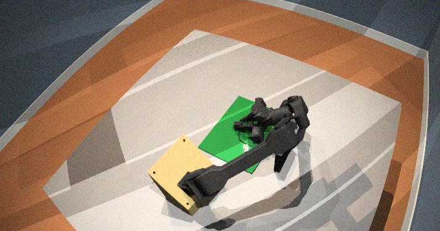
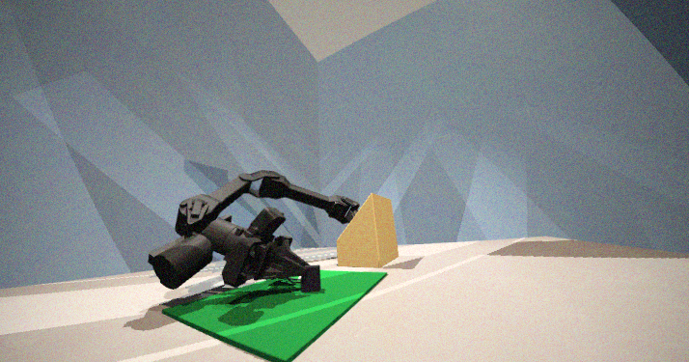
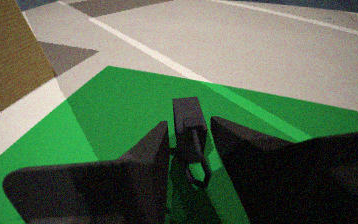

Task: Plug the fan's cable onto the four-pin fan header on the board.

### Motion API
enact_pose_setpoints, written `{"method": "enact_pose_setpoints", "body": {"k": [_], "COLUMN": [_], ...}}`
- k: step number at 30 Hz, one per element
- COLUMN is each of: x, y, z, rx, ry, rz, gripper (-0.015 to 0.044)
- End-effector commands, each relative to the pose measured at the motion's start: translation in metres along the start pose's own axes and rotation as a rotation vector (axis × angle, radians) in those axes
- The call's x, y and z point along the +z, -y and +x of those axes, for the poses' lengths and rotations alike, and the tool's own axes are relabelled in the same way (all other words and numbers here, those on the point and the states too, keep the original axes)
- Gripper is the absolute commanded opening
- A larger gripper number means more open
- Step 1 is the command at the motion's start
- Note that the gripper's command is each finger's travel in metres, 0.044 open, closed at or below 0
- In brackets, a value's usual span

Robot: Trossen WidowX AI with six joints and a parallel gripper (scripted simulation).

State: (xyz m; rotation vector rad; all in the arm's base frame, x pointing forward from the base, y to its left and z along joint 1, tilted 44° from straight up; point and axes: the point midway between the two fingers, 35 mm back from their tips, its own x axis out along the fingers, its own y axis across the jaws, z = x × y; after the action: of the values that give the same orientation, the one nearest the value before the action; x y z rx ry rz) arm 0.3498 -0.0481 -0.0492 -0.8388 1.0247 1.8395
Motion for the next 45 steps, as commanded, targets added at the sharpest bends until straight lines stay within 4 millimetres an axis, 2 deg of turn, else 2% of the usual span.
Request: {"method": "enact_pose_setpoints", "body": {"k": [1,2,13,14,29,45], "x": [0.0,0.0,0.02,0.022,0.052,0.093], "y": [0.0,0.0,-0.001,-0.002,-0.002,0.001], "z": [0.0,0.0,0.01,0.01,0.011,-0.001], "rx": [0.0,0.0,0.113,0.121,0.157,0.019], "ry": [0.0,0.0,-0.255,-0.283,-0.711,-1.148], "rz": [0.0,0.0,0.012,0.013,0.018,-0.001], "gripper": [0.014,0.014,0.0429,0.044,0.044,0.044]}}
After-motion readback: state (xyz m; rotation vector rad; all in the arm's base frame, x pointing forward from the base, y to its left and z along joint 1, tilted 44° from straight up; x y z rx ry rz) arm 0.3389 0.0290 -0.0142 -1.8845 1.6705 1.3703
